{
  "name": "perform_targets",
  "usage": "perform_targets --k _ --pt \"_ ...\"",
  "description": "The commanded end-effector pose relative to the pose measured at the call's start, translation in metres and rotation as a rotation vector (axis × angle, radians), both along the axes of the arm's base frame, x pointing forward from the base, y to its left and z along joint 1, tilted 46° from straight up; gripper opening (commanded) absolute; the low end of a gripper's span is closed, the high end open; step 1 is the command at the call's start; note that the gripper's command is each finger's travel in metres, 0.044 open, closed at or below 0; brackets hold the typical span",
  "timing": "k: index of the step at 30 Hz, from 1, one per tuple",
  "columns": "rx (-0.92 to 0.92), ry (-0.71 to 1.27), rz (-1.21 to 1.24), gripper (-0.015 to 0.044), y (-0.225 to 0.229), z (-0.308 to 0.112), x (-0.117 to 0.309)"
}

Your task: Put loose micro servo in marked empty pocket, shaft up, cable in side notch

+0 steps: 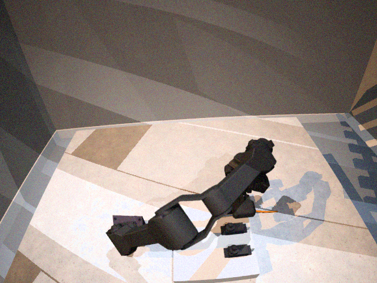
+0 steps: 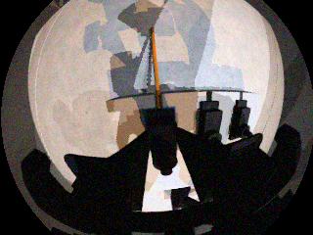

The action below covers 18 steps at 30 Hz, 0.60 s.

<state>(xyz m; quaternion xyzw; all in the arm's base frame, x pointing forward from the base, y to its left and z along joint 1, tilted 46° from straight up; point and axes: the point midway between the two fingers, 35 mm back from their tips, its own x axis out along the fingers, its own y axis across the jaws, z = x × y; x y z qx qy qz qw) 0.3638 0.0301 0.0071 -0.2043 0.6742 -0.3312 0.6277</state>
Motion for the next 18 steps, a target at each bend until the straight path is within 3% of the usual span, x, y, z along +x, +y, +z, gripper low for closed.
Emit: perform_targets --k 1,18 --pt "-0.001 0.001 0.004 0.0000 -0.0028 -0.0027 -0.0005" --pt "-0.002 0.001 0.004 0.0000 -0.0126 -0.0126 -0.0022"
